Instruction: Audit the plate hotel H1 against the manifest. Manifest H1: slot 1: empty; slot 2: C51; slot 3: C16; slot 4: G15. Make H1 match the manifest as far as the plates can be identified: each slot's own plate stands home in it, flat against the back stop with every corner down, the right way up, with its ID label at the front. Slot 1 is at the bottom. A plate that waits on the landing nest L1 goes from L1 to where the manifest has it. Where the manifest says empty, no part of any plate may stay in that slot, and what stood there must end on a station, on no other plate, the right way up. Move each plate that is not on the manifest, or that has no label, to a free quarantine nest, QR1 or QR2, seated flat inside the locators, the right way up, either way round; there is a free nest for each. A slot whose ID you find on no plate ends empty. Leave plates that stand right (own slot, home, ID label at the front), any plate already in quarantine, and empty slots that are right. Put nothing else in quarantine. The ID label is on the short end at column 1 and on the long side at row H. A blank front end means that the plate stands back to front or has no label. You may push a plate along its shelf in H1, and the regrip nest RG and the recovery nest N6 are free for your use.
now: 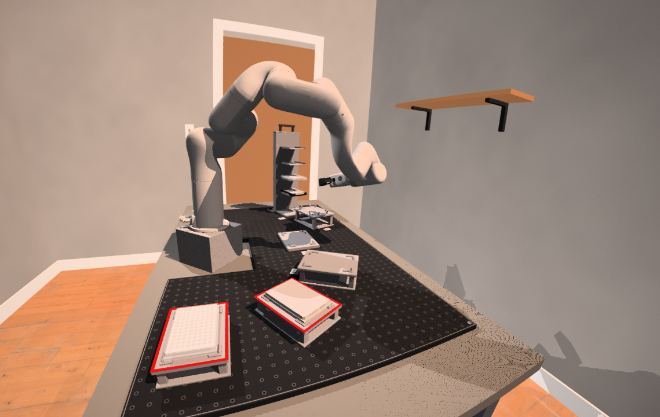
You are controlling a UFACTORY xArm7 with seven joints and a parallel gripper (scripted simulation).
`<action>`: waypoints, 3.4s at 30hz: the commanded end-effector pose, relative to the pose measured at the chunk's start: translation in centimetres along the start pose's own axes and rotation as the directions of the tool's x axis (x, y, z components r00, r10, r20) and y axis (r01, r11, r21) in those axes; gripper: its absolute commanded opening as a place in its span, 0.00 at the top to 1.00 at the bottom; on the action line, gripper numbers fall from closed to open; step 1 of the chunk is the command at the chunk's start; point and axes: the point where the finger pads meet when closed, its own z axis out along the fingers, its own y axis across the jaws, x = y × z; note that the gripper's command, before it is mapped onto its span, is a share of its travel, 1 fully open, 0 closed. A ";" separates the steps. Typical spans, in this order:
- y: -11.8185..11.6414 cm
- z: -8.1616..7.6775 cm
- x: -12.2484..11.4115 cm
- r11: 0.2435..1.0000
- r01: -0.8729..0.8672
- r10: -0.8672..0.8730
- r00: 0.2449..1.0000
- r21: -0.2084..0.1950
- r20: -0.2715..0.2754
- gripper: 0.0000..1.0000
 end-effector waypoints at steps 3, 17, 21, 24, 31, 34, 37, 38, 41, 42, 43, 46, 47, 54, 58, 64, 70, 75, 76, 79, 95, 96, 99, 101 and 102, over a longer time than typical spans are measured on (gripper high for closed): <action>0.1 -0.1 0.1 1.000 0.002 -0.002 0.995 0.000 -0.097 0.00; 0.1 -0.1 0.1 1.000 0.002 -0.002 0.964 0.000 -0.265 0.00; 0.1 -0.1 0.1 1.000 0.002 -0.002 0.964 0.000 -0.265 0.00; 0.1 -0.1 0.1 1.000 0.002 -0.002 0.964 0.000 -0.265 0.00; 0.1 0.1 -0.7 1.000 0.002 -0.002 0.964 0.000 -0.265 0.00; 0.1 0.4 -1.5 1.000 0.002 -0.002 0.964 0.000 -0.265 0.00; 0.1 0.6 -2.2 1.000 0.002 -0.002 0.964 0.000 -0.265 0.00; 0.1 0.6 -2.5 1.000 0.002 -0.002 0.964 0.000 -0.265 0.00; 0.1 0.8 -3.3 1.000 0.002 -0.002 0.964 0.000 -0.265 0.00; 0.1 0.9 -3.5 1.000 0.002 -0.002 0.964 0.000 -0.265 0.00; 0.1 1.0 -3.8 1.000 0.002 -0.002 0.964 0.000 -0.265 0.00; 0.1 1.1 -4.0 1.000 0.002 -0.002 0.964 0.000 -0.265 0.00; 0.1 1.1 -4.3 1.000 0.002 -0.002 0.964 0.000 -0.265 0.00; 0.1 1.6 -6.1 1.000 0.002 -0.002 0.964 0.000 -0.265 0.00; 0.1 1.9 -7.1 1.000 0.002 -0.002 0.964 0.000 -0.265 0.00; 0.1 2.2 -8.1 1.000 0.002 -0.002 0.964 0.000 -0.265 0.00; 0.1 2.2 -8.1 1.000 0.002 -0.002 0.964 0.000 -0.265 0.00; 0.1 2.7 -8.0 1.000 0.002 -0.002 0.964 0.000 -0.265 0.00; 0.1 3.0 -7.9 1.000 0.002 -0.002 0.964 0.000 -0.265 0.00; 0.1 3.2 -7.9 1.000 0.002 -0.002 0.964 0.000 -0.265 0.00; 0.1 7.1 -6.8 1.000 0.002 -0.002 0.964 0.000 -0.266 0.00; 0.1 7.1 -6.8 1.000 0.002 -0.002 0.964 0.000 -0.266 0.00; 0.1 7.9 -6.6 1.000 0.002 -0.002 0.964 0.000 -0.266 0.00; 0.1 8.4 -6.4 1.000 0.002 -0.002 0.964 0.000 -0.266 0.00; 0.1 8.6 -6.4 1.000 0.002 -0.002 0.964 0.000 -0.266 0.00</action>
